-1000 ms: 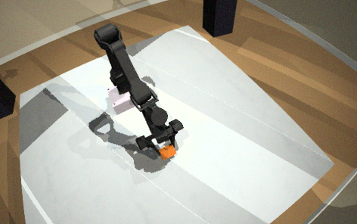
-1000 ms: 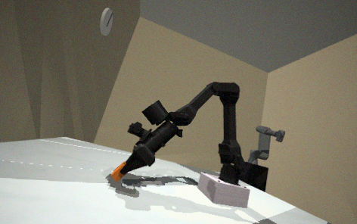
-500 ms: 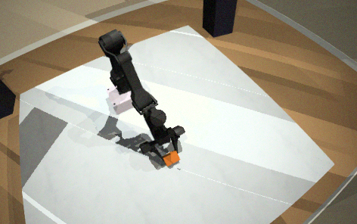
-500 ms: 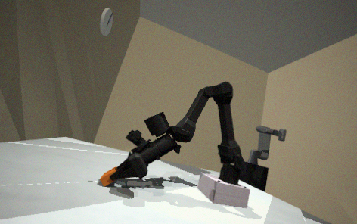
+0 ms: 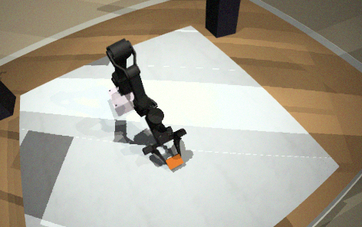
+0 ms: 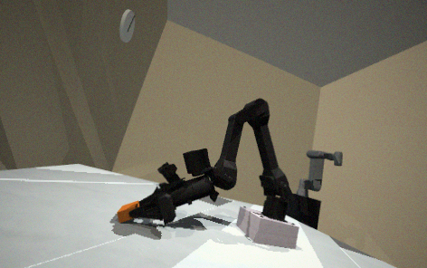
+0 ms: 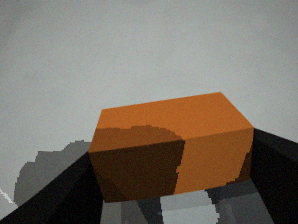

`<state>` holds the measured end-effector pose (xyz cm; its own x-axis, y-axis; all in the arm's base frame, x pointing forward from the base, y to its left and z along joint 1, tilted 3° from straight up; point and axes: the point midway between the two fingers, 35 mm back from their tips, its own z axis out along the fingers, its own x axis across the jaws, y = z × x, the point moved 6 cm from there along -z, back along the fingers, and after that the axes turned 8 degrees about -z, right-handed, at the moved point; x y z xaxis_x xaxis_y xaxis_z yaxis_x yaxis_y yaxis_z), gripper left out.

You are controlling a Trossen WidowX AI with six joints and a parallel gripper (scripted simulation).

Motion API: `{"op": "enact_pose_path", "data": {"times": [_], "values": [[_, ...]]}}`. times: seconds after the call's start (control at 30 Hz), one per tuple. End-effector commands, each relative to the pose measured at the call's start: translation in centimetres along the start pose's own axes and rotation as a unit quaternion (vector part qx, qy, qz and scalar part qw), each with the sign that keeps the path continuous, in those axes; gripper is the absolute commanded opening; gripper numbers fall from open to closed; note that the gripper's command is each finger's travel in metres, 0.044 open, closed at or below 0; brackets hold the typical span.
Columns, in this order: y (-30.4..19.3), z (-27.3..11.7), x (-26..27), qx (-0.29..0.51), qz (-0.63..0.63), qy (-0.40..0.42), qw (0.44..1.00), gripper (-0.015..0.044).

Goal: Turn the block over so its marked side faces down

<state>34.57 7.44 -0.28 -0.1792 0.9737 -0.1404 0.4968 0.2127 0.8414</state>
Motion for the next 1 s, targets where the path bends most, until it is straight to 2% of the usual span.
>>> {"op": "enact_pose_path", "data": {"times": [0.0, 0.3, 0.93, 0.97], "values": [[-1.4, -0.4, 0.1, -0.016, -0.003, -0.005, 1.000, 0.0000], [-2.4, -1.7, 0.0, -0.073, -0.002, -0.015, 0.997, 0.0000], [-2.3, -1.9, 0.0, -0.087, -0.002, -0.017, 0.996, 0.0000], [-2.3, -1.9, 0.0, -0.087, -0.002, -0.017, 0.996, 0.0026]]}}
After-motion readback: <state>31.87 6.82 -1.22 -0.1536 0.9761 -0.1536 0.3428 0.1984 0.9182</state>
